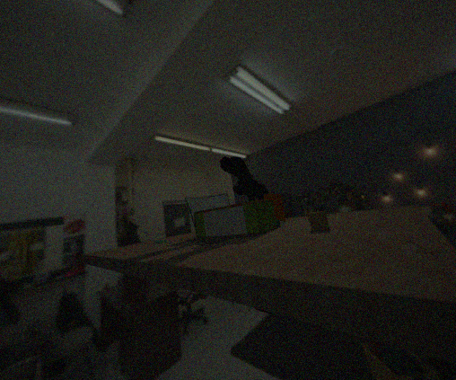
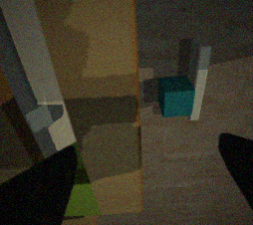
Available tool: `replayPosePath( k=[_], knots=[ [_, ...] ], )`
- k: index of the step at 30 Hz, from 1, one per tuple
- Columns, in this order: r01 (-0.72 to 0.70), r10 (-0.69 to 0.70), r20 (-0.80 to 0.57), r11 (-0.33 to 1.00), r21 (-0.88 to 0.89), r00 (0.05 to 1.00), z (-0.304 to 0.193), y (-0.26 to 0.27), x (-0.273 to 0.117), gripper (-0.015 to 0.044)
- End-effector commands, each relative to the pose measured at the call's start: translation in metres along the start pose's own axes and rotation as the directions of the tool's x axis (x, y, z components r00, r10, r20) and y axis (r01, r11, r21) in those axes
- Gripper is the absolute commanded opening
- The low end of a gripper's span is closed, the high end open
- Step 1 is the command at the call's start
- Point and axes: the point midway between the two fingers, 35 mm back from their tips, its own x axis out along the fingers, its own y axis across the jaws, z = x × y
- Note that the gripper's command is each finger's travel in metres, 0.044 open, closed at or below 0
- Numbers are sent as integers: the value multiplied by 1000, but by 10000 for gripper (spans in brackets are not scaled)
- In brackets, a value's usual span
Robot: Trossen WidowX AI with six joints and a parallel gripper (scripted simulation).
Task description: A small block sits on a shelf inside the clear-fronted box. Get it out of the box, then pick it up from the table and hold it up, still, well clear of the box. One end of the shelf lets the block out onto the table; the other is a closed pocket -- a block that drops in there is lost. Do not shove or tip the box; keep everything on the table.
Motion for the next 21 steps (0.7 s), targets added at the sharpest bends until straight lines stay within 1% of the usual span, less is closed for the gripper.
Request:
replayPosePath(
  k=[1, 4, 5, 6, 8, 10, 13, 16, 19, 21],
  knots=[
    [-13, 13, -7, 1000, 6, 1000, -5, 1, -23, 400],
    [-29, 29, -10, 1000, 0, 1000, -6, 4, -20, 400],
    [-30, 30, -9, 999, -18, 1000, -6, 4, -20, 374],
    [-33, 33, -4, 997, -72, 999, -7, 4, -20, 348],
    [-38, 43, 12, 962, -269, 999, -11, 2, -19, 295],
    [-35, 55, 30, 881, -471, 998, -14, 0, -19, 285],
    [-10, 75, 56, 684, -729, 996, -20, -4, -18, 285],
    [30, 100, 79, 418, -908, 992, -25, -6, -18, 285],
    [90, 123, 104, 110, -990, 987, -29, -9, -17, 285],
    [135, 138, 120, -103, -985, 983, -32, -12, -17, 285]
  ],
)
